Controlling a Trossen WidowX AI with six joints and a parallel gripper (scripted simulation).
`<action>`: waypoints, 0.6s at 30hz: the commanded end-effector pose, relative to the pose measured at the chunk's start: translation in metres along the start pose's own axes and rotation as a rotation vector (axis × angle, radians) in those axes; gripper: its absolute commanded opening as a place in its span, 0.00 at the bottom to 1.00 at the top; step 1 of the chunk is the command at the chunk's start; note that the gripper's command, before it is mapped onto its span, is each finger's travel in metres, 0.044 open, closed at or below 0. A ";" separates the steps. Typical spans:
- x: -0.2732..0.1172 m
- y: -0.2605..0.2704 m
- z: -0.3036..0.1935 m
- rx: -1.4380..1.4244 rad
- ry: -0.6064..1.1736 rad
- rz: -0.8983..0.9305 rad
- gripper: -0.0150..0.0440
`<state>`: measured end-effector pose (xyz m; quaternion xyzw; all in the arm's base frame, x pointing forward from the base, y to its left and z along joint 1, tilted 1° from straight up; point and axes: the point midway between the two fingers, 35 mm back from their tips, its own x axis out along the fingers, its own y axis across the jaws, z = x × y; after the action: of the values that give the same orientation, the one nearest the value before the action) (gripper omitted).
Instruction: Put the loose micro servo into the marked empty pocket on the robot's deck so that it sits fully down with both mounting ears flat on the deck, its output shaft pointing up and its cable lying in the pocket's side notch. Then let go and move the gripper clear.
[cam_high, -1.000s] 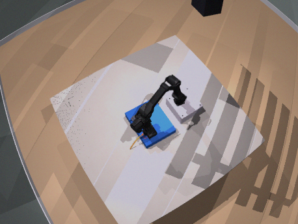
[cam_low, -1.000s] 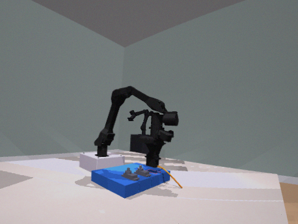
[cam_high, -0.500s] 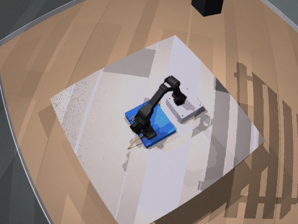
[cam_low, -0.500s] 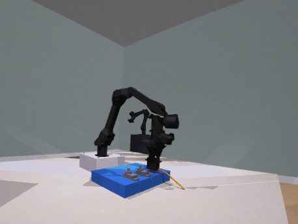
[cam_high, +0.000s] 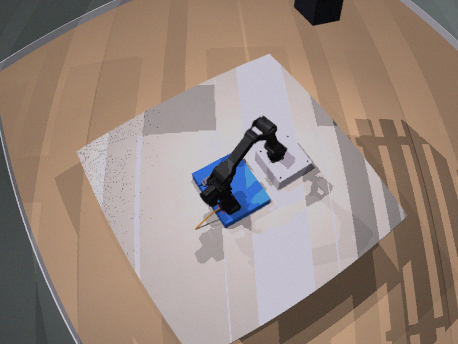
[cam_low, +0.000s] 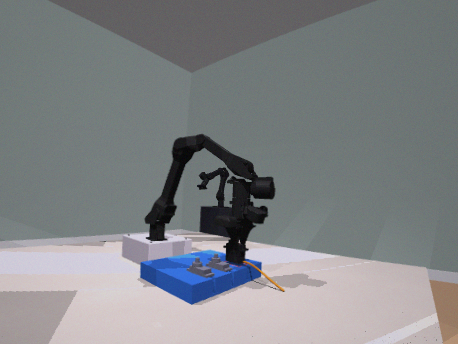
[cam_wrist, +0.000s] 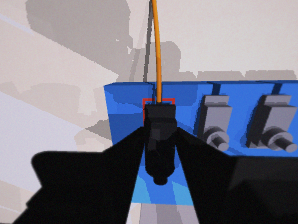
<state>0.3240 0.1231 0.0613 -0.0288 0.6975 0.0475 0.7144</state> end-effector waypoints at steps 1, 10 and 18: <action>0.003 0.000 -0.001 -0.004 0.001 0.000 0.25; 0.012 0.000 -0.001 -0.004 0.001 0.000 0.25; 0.020 0.000 -0.001 -0.004 0.001 0.000 0.25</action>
<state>0.3241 0.1237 0.0448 -0.0289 0.6979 0.0482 0.7140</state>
